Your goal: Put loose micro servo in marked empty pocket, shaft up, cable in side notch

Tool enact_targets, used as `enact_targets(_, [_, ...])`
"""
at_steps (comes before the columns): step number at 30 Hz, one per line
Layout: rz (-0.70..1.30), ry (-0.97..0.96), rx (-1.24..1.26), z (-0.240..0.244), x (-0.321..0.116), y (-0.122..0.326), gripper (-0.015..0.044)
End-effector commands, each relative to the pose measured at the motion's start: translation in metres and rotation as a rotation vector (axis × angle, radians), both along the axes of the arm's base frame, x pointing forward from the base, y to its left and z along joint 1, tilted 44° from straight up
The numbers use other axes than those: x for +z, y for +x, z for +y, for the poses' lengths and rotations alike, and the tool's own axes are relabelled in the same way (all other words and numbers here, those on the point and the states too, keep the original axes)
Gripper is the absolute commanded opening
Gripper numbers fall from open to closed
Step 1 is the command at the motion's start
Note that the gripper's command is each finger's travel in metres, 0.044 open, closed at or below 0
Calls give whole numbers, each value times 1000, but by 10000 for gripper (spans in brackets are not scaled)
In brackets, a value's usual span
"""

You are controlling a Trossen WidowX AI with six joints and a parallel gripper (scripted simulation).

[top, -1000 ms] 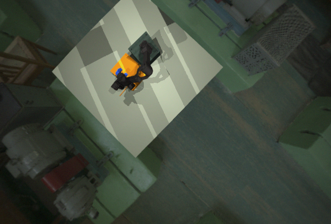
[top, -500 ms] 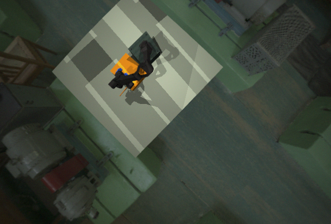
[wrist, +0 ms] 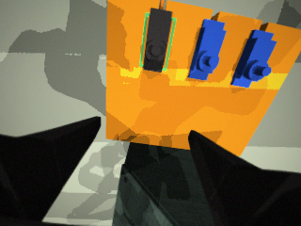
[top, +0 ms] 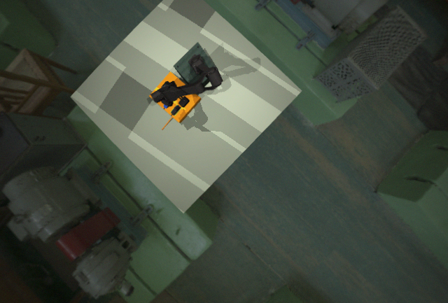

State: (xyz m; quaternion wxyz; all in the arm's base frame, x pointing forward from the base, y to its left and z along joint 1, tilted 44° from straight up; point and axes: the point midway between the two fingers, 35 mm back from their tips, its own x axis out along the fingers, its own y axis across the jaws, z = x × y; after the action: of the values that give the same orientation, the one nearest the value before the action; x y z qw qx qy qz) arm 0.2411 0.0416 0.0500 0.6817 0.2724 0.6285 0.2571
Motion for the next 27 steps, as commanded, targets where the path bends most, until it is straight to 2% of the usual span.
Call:
enact_targets(1, [-1,-3,5,-1,2,-9,440])
enact_targets(9, [2,-1,1,-34,35,-6,440])
enact_targets(27, [2,-1,1,-35,36,-6,440])
